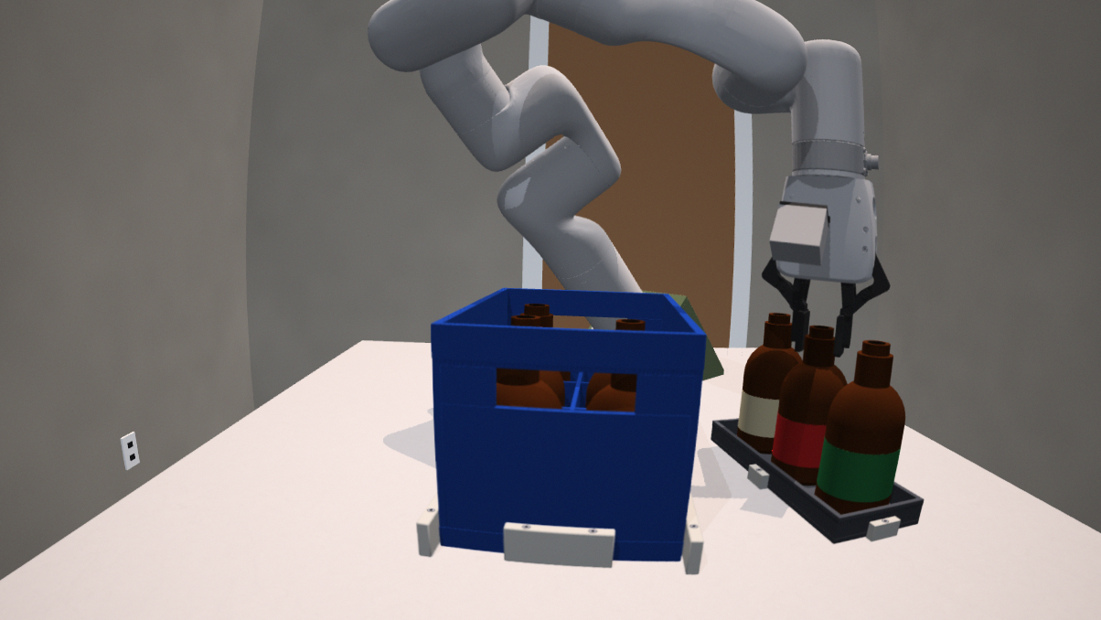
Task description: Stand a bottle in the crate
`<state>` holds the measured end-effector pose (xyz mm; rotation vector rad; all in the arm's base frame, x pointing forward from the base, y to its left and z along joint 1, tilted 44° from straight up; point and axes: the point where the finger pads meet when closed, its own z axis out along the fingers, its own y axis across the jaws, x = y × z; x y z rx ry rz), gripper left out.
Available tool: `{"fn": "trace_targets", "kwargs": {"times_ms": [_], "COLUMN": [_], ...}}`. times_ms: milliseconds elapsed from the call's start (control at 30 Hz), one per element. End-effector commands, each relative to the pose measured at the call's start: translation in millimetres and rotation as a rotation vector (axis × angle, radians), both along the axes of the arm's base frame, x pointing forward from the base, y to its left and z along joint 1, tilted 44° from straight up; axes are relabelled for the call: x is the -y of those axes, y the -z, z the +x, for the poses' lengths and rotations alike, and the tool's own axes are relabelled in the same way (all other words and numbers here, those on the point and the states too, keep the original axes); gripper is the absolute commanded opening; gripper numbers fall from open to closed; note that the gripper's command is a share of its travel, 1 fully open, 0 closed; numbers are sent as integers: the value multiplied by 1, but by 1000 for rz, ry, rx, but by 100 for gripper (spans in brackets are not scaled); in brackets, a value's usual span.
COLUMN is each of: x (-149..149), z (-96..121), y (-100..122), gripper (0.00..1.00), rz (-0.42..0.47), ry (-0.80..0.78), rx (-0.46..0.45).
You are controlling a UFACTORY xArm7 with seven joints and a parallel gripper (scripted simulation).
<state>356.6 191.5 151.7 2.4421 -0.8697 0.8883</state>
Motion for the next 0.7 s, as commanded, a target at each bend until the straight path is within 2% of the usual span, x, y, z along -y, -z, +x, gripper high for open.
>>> {"fn": "trace_targets", "kwargs": {"times_ms": [0, 667], "x": [-2, -7], "z": [0, -5], "y": [-1, -8], "gripper": [0, 0], "rz": [2, 2], "ry": [-3, -3], "rx": [2, 2]}}
